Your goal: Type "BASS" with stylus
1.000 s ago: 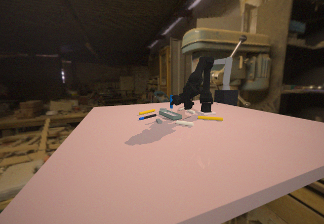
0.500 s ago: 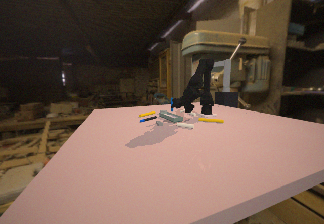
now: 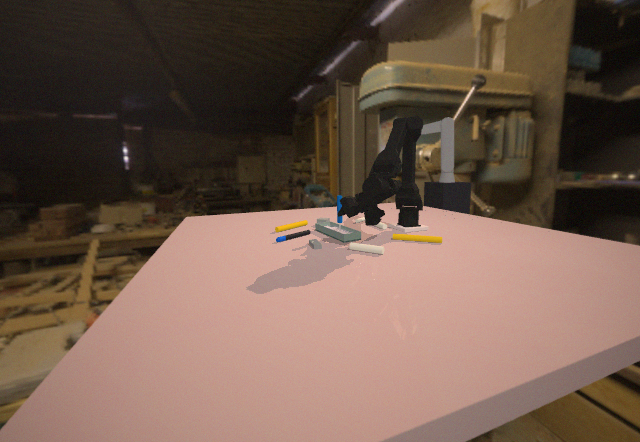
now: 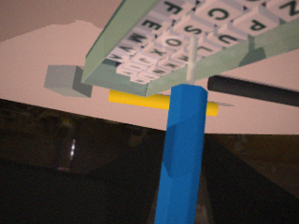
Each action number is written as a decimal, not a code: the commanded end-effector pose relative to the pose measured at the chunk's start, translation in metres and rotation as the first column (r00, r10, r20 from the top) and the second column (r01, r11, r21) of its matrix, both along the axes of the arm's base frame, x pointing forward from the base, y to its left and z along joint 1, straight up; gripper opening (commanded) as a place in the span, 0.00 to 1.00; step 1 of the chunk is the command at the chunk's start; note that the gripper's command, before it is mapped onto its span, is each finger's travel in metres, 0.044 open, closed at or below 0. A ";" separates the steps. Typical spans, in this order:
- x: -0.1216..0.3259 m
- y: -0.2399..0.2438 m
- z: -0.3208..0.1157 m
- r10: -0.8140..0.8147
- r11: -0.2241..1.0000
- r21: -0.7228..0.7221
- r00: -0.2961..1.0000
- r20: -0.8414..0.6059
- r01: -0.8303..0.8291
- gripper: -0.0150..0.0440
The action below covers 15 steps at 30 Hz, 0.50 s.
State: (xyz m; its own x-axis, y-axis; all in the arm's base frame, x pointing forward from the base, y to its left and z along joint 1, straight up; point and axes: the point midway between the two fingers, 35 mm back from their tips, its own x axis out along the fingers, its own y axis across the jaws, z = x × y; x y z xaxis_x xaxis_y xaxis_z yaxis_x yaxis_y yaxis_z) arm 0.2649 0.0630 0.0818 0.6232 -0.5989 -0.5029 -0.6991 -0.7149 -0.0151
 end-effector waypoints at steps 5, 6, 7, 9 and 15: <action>0.000 -0.001 -0.005 0.000 1.000 -0.006 1.000 -0.001 0.000 0.39; 0.000 -0.001 -0.005 0.000 1.000 -0.006 1.000 -0.001 0.000 0.39; 0.000 -0.001 -0.005 0.000 1.000 -0.006 1.000 -0.001 0.000 0.39; 0.000 -0.001 -0.006 0.000 1.000 -0.006 1.000 -0.001 0.000 0.39; 0.000 -0.001 -0.009 0.000 1.000 -0.006 1.000 -0.001 0.000 0.39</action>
